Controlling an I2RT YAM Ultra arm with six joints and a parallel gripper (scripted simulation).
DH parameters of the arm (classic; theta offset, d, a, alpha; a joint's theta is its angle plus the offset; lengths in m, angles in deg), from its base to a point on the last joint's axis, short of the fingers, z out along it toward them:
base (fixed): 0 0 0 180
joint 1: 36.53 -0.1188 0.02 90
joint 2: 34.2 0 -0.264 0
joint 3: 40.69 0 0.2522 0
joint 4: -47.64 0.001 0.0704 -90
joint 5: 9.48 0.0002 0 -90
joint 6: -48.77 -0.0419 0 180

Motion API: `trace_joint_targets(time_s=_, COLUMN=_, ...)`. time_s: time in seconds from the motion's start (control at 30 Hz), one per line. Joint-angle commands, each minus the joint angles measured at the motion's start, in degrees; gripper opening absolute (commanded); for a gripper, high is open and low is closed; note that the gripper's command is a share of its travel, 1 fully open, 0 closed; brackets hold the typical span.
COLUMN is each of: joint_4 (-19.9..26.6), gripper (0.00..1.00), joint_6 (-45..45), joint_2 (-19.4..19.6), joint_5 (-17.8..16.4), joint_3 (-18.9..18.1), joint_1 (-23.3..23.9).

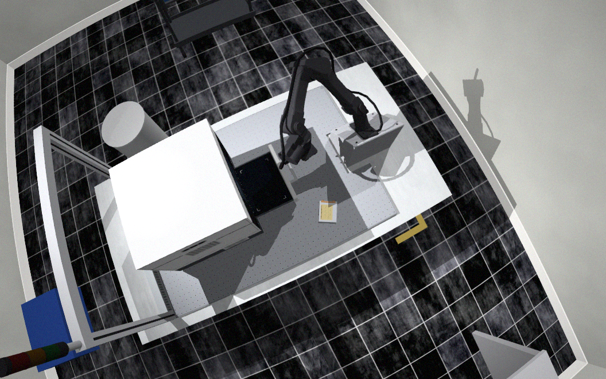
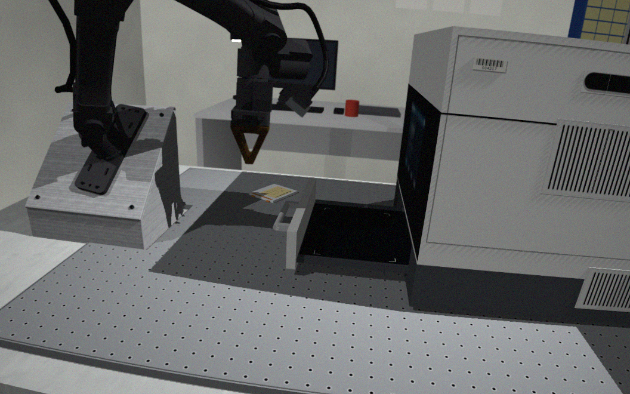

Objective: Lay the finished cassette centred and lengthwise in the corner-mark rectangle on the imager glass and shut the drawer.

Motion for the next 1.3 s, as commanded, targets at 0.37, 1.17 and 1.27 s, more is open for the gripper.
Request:
trace_joint_targets(time_s=0.37, joint_4=-16.9, gripper=0.35, joint_6=37.2, joint_2=4.1, joint_5=7.7, joint_3=1.6, joint_1=5.9)
trace_joint_targets(time_s=1.17, joint_4=-35.8, gripper=0.35, joint_6=88.0, joint_2=-3.7, joint_5=6.8, joint_3=13.9, joint_1=5.6)
trace_joint_targets(time_s=1.27, joint_4=-37.8, gripper=0.35, joint_6=95.0, joint_2=-4.6, joint_5=6.4, joint_3=15.2, joint_1=6.2)
